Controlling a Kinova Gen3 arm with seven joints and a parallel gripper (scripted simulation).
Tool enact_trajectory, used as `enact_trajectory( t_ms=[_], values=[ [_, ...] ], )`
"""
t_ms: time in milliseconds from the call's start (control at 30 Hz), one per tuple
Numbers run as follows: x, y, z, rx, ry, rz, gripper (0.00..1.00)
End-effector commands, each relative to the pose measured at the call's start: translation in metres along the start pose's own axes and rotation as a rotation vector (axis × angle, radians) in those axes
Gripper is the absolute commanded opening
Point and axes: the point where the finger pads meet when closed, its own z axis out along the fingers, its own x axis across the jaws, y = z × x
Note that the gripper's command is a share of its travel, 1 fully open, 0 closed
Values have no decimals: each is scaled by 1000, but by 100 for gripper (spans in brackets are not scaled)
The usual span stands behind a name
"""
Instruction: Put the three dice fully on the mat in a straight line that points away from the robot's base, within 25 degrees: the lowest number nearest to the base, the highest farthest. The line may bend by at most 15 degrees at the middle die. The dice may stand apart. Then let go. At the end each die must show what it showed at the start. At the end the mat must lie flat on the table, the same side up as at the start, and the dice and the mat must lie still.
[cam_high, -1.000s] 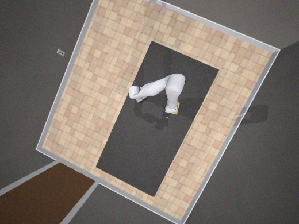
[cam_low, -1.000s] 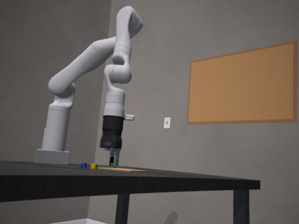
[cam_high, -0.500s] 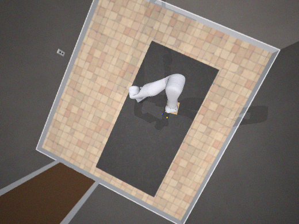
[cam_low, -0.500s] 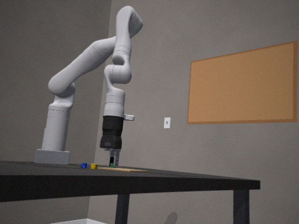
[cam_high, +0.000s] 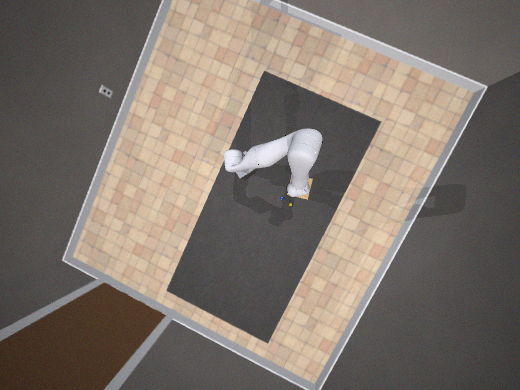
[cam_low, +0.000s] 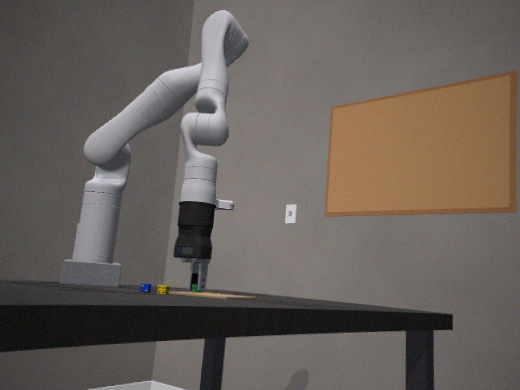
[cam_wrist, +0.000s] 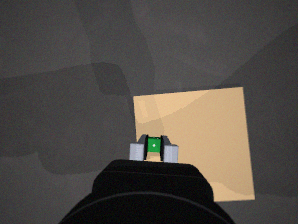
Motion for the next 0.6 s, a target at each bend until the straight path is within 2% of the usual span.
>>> enact_trajectory(
  t_ms=[0, 333, 367, 433, 467, 533, 567],
  values=[
    [3, 2, 1, -6, 5, -7, 34],
    [3, 2, 1, -6, 5, -7, 34],
    [3, 2, 1, -6, 5, -7, 40],
    [3, 2, 1, -6, 5, -7, 40],
    [3, 2, 1, -6, 5, -7, 46],
    [3, 2, 1, -6, 5, -7, 46],
    [3, 2, 1, -6, 5, -7, 52]
  ],
)
